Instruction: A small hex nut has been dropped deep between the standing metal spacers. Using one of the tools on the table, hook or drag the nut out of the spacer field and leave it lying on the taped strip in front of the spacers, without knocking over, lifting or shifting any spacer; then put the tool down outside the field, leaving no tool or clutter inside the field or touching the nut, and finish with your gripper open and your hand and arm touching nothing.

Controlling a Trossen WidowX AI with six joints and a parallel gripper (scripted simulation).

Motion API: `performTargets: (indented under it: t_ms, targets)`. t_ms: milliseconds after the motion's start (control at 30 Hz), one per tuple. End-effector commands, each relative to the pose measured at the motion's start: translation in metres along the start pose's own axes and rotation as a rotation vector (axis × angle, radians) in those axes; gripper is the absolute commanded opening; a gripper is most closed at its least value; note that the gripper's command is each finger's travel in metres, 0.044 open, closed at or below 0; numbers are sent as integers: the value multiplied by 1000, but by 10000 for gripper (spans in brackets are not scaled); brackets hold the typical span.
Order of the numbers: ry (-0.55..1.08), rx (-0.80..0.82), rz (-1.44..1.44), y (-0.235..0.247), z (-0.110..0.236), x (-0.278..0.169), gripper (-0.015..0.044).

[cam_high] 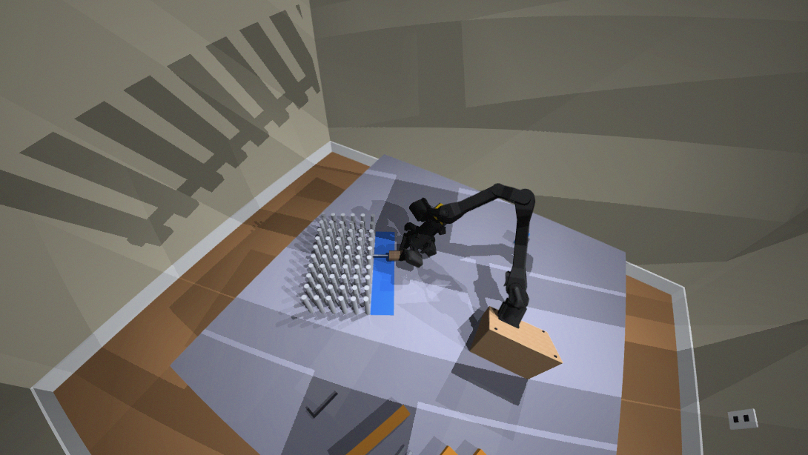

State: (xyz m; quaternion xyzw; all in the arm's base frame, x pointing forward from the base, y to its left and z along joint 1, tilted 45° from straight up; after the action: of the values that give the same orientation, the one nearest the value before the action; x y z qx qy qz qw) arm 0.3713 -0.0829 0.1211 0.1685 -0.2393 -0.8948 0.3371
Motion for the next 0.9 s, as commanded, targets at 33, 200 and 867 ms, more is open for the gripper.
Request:
performTargets:
  t_ms: [33,200,867]
  targets:
    - [6,5,-3,1,-2,-5,0]
    - [6,5,-3,1,-4,-8,0]
    - [5,3,2,0,-18,-3,0]
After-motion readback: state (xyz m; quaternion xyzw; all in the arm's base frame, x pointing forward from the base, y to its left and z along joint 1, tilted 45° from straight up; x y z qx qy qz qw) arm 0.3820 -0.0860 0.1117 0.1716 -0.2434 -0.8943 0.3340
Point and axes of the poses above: the point midway between the two fingers, 35 mm back from their tips, its own z axis back along the fingers, its own y axis across the jaws, x = y × z, the point moved 9 cm from there along z, back along the fingers, and after that the axes turned 4 degrees about z, right-handed, at the moved point
